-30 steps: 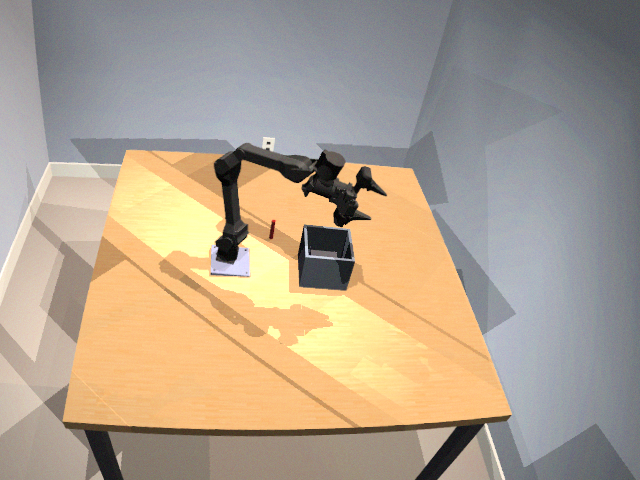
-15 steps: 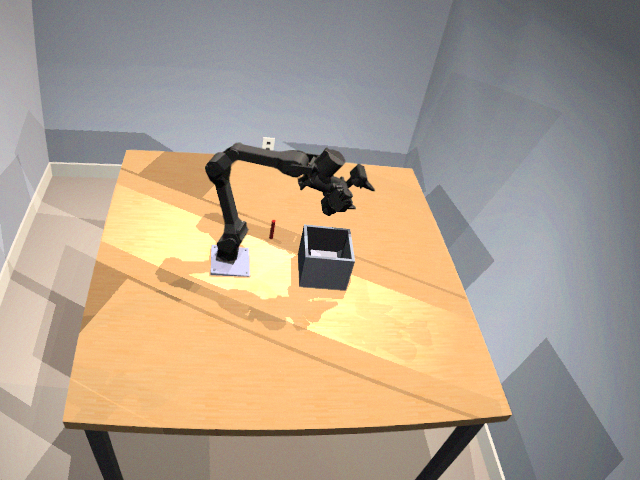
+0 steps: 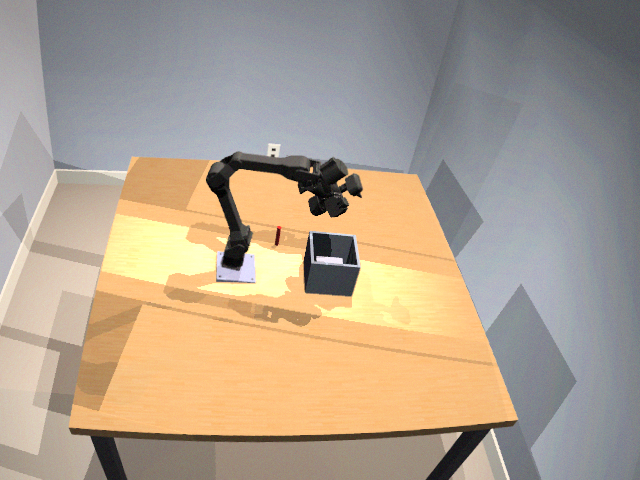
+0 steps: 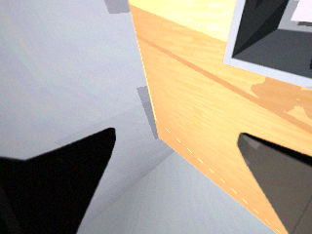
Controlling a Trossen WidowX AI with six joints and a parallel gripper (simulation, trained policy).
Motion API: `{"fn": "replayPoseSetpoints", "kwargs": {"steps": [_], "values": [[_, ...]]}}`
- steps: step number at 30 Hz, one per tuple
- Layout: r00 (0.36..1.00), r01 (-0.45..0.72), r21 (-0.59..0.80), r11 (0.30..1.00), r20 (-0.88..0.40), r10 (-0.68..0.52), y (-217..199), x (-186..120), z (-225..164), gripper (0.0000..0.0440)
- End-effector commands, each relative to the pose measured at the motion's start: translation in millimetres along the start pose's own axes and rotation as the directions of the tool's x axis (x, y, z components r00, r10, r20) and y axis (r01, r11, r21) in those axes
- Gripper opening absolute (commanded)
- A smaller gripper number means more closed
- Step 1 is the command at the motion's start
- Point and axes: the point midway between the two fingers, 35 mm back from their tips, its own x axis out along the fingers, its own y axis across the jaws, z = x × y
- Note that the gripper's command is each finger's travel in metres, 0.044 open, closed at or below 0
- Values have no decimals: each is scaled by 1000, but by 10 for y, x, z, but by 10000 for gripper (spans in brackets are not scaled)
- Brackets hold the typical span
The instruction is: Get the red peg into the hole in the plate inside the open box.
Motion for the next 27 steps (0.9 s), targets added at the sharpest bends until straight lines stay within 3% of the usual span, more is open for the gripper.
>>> {"fn": "replayPoseSetpoints", "kwargs": {"steps": [1,13,27], "values": [[995,84,16,996,-51,-83,-228,61,-160,440],[918,377,19,926,-144,-370,-993,168,-537,438],[726,683,17,730,-120,-677,-1855,90,-718,440]]}}
